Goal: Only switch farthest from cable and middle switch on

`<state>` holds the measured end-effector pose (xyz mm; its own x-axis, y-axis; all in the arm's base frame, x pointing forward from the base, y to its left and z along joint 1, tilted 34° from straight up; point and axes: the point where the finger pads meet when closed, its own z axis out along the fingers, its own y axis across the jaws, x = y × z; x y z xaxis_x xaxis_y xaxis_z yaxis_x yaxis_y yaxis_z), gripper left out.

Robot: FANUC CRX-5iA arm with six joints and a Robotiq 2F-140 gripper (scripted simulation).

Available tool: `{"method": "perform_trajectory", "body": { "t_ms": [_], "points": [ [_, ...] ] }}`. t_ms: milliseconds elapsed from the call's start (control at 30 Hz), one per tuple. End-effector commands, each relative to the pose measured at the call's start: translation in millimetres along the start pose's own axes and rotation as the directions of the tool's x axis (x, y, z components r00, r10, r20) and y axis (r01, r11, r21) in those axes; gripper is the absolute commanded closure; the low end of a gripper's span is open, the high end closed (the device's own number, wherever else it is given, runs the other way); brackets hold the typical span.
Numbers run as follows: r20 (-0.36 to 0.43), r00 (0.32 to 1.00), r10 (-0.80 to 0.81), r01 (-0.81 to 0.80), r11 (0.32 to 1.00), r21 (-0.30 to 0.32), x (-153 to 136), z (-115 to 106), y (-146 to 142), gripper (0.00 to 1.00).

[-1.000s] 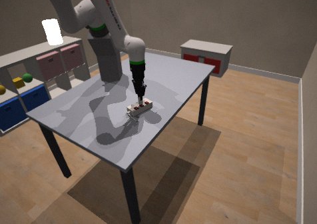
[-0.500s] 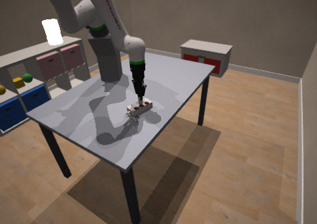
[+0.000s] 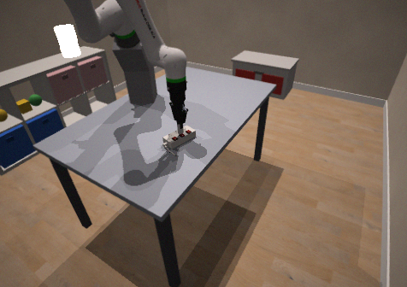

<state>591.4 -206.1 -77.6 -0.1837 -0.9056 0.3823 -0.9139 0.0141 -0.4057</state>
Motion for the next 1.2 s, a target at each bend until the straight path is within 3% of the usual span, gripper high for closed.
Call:
{"method": "perform_trajectory", "body": {
  "t_ms": [0,1167],
  "points": [
    [0.000,1.000,0.000,0.000,1.000,0.000,-0.1,-0.1,-0.1,1.00],
    [0.000,1.000,0.000,0.000,1.000,0.000,-0.1,6.5,-0.1,1.00]
  ]
}}
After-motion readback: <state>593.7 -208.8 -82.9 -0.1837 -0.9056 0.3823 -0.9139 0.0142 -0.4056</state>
